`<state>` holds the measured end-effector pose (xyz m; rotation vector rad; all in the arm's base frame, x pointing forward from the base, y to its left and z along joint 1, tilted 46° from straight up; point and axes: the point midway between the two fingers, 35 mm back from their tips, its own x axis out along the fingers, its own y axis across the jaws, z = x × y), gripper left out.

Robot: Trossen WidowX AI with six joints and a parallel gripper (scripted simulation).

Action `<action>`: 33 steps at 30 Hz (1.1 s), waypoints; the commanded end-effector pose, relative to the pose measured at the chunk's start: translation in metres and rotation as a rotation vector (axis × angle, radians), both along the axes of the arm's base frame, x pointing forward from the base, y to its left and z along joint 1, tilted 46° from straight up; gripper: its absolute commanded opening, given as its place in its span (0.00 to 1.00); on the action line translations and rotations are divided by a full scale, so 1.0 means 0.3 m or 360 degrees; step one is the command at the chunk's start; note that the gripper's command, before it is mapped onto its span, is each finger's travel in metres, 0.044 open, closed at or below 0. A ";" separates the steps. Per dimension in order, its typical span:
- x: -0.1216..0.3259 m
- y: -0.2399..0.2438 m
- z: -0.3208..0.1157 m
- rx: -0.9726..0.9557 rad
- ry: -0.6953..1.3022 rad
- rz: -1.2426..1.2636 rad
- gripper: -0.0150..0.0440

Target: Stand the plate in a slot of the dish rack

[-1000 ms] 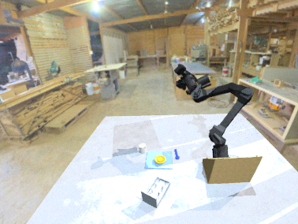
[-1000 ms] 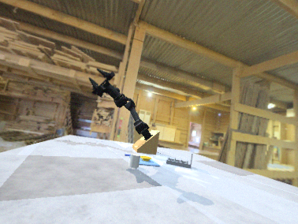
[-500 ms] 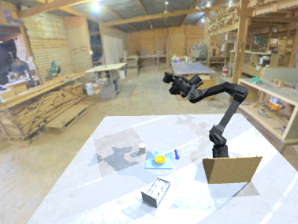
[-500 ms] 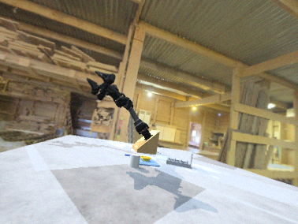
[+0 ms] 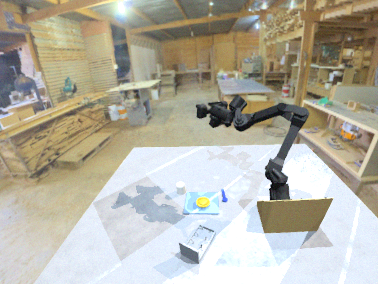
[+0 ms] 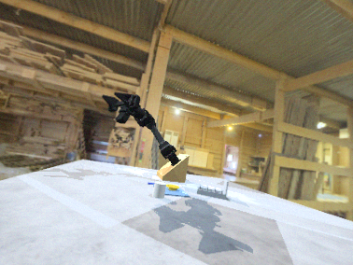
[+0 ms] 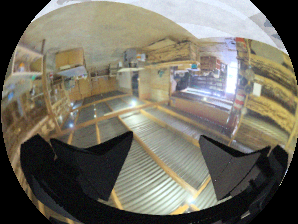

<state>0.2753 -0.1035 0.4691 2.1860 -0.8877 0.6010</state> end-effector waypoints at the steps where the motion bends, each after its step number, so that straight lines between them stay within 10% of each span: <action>1: 0.058 -0.011 -0.045 -0.0030 0.0161 -0.0074 0.93; 33: 0.346 -0.008 -0.476 -0.0556 0.1470 -0.0412 0.93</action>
